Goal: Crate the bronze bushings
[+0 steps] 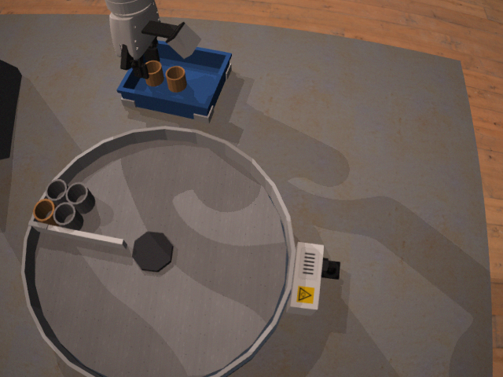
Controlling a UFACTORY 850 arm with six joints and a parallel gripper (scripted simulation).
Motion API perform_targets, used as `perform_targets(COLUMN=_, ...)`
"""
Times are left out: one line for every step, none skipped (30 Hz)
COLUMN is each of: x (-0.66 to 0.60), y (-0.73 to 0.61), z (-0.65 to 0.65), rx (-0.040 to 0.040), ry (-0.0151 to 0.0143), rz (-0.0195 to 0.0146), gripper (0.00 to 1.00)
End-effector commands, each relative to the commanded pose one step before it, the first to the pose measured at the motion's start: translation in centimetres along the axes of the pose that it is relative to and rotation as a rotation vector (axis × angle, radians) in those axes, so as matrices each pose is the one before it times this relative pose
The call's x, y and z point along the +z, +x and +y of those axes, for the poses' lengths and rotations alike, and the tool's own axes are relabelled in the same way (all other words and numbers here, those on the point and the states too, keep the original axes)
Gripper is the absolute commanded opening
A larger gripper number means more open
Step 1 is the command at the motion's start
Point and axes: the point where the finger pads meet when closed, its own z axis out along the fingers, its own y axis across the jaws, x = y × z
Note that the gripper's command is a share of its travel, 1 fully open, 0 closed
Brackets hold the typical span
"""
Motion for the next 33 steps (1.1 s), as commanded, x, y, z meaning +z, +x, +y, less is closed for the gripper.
perform_targets(x=0.054, y=0.048, z=-0.059, rx=0.00029, ry=0.00116, rz=0.00086, gripper=0.0)
perform_targets(x=0.033, y=0.0, z=0.0, rx=0.0, ry=0.0, rz=0.0, gripper=0.0)
perform_targets(x=0.031, y=0.0, z=0.0, rx=0.0, ry=0.0, rz=0.0, gripper=0.0)
perform_targets(x=0.028, y=0.0, z=0.0, rx=0.0, ry=0.0, rz=0.0, gripper=0.0)
perform_targets(x=0.024, y=0.0, z=0.0, rx=0.0, ry=0.0, rz=0.0, gripper=0.0)
perform_targets(x=0.021, y=0.0, z=0.0, rx=0.0, ry=0.0, rz=0.0, gripper=0.0)
perform_targets(x=0.017, y=0.0, z=0.0, rx=0.0, ry=0.0, rz=0.0, gripper=0.0)
perform_targets(x=0.013, y=0.0, z=0.0, rx=0.0, ry=0.0, rz=0.0, gripper=0.0)
perform_targets(x=0.01, y=0.0, z=0.0, rx=0.0, ry=0.0, rz=0.0, gripper=0.0)
perform_targets(x=0.006, y=0.0, z=0.0, rx=0.0, ry=0.0, rz=0.0, gripper=0.0)
perform_targets(x=0.0, y=0.0, z=0.0, rx=0.0, ry=0.0, rz=0.0, gripper=0.0)
perform_targets(x=0.0, y=0.0, z=0.0, rx=0.0, ry=0.0, rz=0.0, gripper=0.0)
perform_targets(x=0.003, y=0.0, z=0.0, rx=0.0, ry=0.0, rz=0.0, gripper=0.0)
perform_targets(x=0.001, y=0.0, z=0.0, rx=0.0, ry=0.0, rz=0.0, gripper=0.0)
perform_targets(x=0.0, y=0.0, z=0.0, rx=0.0, ry=0.0, rz=0.0, gripper=0.0)
perform_targets(x=0.0, y=0.0, z=0.0, rx=0.0, ry=0.0, rz=0.0, gripper=0.0)
perform_targets(x=0.0, y=0.0, z=0.0, rx=0.0, ry=0.0, rz=0.0, gripper=0.0)
perform_targets(x=0.0, y=0.0, z=0.0, rx=0.0, ry=0.0, rz=0.0, gripper=0.0)
perform_targets(x=0.0, y=0.0, z=0.0, rx=0.0, ry=0.0, rz=0.0, gripper=0.0)
perform_targets(x=0.0, y=0.0, z=0.0, rx=0.0, ry=0.0, rz=0.0, gripper=0.0)
perform_targets(x=0.0, y=0.0, z=0.0, rx=0.0, ry=0.0, rz=0.0, gripper=0.0)
perform_targets(x=0.0, y=0.0, z=0.0, rx=0.0, ry=0.0, rz=0.0, gripper=0.0)
perform_targets(x=0.0, y=0.0, z=0.0, rx=0.0, ry=0.0, rz=0.0, gripper=0.0)
perform_targets(x=0.0, y=0.0, z=0.0, rx=0.0, ry=0.0, rz=0.0, gripper=0.0)
perform_targets(x=0.0, y=0.0, z=0.0, rx=0.0, ry=0.0, rz=0.0, gripper=0.48)
perform_targets(x=0.0, y=0.0, z=0.0, rx=0.0, ry=0.0, rz=0.0, gripper=0.48)
perform_targets(x=0.0, y=0.0, z=0.0, rx=0.0, ry=0.0, rz=0.0, gripper=0.48)
perform_targets(x=0.0, y=0.0, z=0.0, rx=0.0, ry=0.0, rz=0.0, gripper=0.48)
perform_targets(x=0.0, y=0.0, z=0.0, rx=0.0, ry=0.0, rz=0.0, gripper=0.48)
perform_targets(x=0.0, y=0.0, z=0.0, rx=0.0, ry=0.0, rz=0.0, gripper=0.48)
perform_targets(x=0.0, y=0.0, z=0.0, rx=0.0, ry=0.0, rz=0.0, gripper=0.48)
perform_targets(x=0.0, y=0.0, z=0.0, rx=0.0, ry=0.0, rz=0.0, gripper=0.48)
perform_targets(x=0.0, y=0.0, z=0.0, rx=0.0, ry=0.0, rz=0.0, gripper=0.48)
